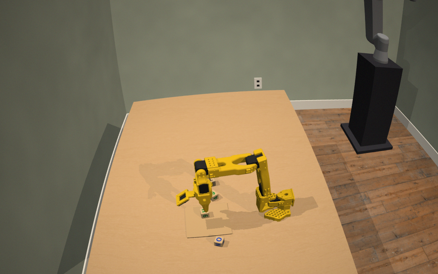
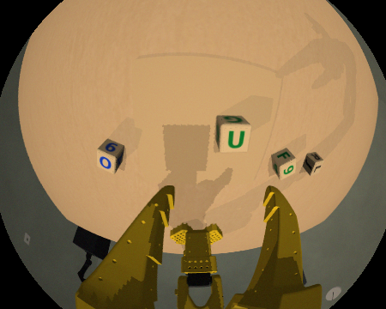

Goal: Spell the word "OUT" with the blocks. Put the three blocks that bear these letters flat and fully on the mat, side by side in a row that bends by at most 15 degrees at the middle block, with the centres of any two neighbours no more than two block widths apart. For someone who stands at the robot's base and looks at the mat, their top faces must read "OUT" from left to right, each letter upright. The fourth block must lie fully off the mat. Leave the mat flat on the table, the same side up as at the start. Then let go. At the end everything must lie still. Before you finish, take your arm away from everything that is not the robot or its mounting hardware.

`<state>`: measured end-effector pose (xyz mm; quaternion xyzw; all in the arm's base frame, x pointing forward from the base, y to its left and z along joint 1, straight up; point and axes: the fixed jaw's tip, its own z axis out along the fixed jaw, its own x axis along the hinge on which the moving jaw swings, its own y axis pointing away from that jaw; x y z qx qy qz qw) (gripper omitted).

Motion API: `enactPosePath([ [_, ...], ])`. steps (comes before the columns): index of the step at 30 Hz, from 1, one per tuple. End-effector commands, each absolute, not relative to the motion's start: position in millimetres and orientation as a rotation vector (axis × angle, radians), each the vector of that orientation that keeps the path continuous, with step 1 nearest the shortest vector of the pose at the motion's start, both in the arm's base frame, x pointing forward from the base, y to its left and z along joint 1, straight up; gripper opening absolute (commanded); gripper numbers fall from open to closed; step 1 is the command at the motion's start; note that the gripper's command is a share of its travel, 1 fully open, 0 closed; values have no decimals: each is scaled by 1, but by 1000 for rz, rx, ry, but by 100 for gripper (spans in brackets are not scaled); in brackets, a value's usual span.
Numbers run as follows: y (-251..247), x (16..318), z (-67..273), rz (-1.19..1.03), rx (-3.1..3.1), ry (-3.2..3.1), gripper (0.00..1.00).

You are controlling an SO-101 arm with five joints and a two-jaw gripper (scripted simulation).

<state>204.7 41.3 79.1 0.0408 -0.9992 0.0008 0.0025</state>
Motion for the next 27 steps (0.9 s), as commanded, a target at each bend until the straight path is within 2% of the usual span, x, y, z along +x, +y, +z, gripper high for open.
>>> enactPosePath([
  [1, 26, 214, 93, -10, 5, -3218, 32],
  [27, 22, 214, 93, -9, -20, -3218, 32],
])
